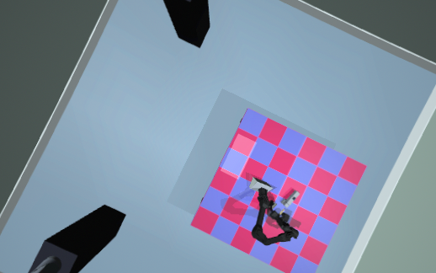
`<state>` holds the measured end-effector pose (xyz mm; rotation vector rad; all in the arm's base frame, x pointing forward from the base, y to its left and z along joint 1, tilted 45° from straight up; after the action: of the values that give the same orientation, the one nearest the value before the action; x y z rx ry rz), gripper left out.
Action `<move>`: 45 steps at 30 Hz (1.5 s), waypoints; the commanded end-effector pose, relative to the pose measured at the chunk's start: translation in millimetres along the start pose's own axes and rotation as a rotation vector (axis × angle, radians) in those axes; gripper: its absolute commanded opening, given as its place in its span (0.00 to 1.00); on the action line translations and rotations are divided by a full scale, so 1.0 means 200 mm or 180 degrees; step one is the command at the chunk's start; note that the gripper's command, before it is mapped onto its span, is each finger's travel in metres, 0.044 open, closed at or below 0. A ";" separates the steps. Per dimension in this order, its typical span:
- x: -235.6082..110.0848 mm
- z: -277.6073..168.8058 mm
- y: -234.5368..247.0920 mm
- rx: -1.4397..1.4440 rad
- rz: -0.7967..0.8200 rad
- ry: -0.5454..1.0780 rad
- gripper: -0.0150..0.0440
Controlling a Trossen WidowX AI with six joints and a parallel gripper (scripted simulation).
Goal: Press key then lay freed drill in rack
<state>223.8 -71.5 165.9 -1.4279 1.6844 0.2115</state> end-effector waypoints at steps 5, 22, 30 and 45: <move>-0.02 0.00 -0.01 0.0008 -0.0019 0.0000 0.25; -0.05 0.01 -0.02 0.0008 -0.0018 -0.0001 0.25; -0.04 -0.01 0.03 0.0007 -0.0017 0.0000 0.25; -0.01 -0.05 0.17 0.0003 -0.0014 0.0001 0.25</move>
<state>195.4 -66.0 160.9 -1.4304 1.6868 0.2160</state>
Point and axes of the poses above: the point midway between the two fingers, 35 mm back from their tips, its own x axis out along the fingers, its own y axis across the jaws, z = x × y, the point moved 5 cm from there along -x, back along the fingers, and after that the axes turned 11 degrees about x, right-handed, at the moved point
